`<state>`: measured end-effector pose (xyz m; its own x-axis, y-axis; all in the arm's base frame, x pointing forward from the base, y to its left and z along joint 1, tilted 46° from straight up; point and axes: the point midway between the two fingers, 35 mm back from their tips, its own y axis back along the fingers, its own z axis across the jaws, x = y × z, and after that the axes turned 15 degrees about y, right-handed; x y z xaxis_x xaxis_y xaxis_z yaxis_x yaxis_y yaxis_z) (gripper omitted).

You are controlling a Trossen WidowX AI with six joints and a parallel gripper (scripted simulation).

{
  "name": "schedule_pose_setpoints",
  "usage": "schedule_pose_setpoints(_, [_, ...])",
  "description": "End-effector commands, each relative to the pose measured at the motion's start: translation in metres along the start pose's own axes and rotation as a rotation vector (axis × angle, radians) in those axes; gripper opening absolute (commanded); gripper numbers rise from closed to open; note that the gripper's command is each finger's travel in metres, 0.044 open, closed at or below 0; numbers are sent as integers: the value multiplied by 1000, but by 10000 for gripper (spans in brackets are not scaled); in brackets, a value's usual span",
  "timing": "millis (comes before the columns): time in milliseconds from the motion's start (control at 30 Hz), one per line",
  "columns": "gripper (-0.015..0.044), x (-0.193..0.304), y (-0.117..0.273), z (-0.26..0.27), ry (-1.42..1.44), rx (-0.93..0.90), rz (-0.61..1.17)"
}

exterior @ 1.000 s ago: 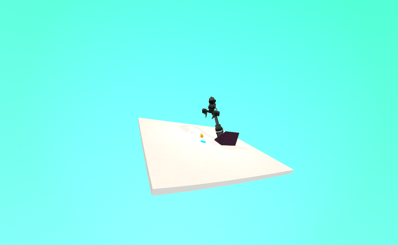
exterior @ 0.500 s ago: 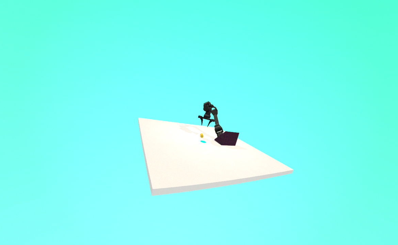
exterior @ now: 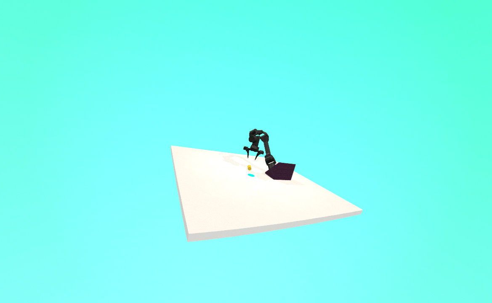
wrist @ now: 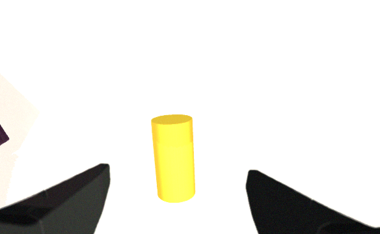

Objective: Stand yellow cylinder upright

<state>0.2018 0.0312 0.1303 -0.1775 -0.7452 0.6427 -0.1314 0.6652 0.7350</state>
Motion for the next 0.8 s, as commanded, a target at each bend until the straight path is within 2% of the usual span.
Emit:
schedule_pose_setpoints(0, [309, 3, -39, 0, 47, -6, 23])
schedule_pose_setpoints(133, [309, 9, -81, 4, 98, -9, 51])
schedule_pose_setpoints(300, [309, 10, -88, 6, 107, -10, 57])
schedule_pose_setpoints(567, [105, 10, -88, 6, 107, -10, 57])
schedule_pose_setpoints(767, [105, 10, -86, 6, 109, -9, 56])
